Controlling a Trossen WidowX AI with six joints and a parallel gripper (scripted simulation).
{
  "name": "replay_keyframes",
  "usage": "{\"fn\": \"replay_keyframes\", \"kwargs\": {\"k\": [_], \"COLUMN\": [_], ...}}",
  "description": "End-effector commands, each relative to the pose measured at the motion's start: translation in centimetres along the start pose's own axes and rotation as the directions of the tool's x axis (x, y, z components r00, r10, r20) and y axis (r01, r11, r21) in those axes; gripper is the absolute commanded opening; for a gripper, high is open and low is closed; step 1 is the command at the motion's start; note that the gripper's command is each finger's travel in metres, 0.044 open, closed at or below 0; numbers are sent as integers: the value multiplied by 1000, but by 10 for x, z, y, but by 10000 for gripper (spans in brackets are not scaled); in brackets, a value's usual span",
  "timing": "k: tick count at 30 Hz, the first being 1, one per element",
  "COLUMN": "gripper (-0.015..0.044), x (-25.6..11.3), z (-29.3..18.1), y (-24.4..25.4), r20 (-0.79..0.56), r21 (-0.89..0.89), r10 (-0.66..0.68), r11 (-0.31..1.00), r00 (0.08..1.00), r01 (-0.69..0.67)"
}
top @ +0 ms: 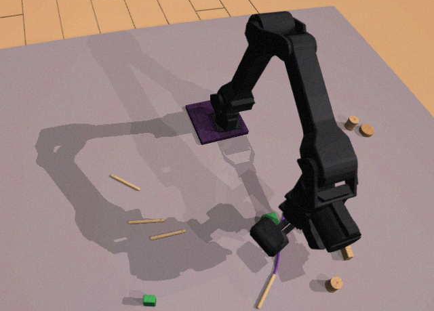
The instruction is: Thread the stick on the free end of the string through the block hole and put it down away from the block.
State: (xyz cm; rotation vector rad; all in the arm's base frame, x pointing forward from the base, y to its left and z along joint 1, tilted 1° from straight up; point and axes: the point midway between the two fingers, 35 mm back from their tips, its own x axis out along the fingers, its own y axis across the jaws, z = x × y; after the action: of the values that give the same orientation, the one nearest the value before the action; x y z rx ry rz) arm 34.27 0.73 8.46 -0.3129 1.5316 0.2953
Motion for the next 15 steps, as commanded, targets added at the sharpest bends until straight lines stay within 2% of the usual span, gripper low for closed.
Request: {"fn": "replay_keyframes", "kwargs": {"k": [1, 8, 15], "gripper": [440, 440, 440], "x": [-2, -3, -3], "z": [-27, -36, -36], "y": [9, 12, 12], "r20": [-2, -5, -5], "r21": [-747, -927, -930], "r10": [-4, -3, -3], "r11": [665, 375, 367], "r00": [1000, 1000, 1000], "r01": [1, -3, -3]}}
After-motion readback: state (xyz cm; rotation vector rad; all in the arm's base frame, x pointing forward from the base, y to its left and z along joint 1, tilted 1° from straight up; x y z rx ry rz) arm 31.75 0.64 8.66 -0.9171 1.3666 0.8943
